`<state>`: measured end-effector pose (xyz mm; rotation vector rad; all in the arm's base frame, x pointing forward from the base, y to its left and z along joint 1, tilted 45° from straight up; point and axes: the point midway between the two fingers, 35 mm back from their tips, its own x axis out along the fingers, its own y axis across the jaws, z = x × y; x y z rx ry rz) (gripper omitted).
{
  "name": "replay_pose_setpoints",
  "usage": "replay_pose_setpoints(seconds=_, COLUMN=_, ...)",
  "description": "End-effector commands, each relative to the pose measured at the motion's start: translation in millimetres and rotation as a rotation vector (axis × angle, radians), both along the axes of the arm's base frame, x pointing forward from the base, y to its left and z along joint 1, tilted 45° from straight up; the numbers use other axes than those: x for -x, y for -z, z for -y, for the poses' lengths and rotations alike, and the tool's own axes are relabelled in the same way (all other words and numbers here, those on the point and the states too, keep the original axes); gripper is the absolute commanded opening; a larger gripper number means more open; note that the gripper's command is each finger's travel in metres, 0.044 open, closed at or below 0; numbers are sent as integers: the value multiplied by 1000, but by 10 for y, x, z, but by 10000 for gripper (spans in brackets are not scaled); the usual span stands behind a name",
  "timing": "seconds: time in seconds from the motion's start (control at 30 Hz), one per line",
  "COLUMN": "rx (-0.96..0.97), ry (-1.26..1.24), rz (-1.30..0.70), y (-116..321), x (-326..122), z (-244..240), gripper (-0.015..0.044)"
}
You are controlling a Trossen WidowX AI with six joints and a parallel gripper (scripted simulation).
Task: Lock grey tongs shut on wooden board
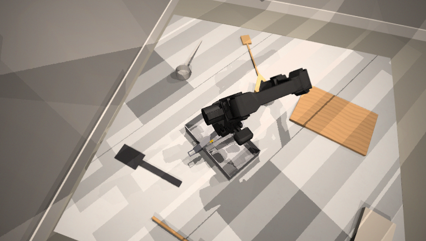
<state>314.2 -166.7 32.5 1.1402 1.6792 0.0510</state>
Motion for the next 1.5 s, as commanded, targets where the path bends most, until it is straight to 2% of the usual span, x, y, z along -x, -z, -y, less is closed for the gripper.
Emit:
replay_pose_setpoints(seconds=0.0, rx=-5, ry=6, rz=-2, y=7, x=-4, z=-12, gripper=-150)
replay_pose_setpoints(seconds=1.47, rx=-7, ry=6, rz=-1, y=432, x=-4, z=-412, gripper=-150)
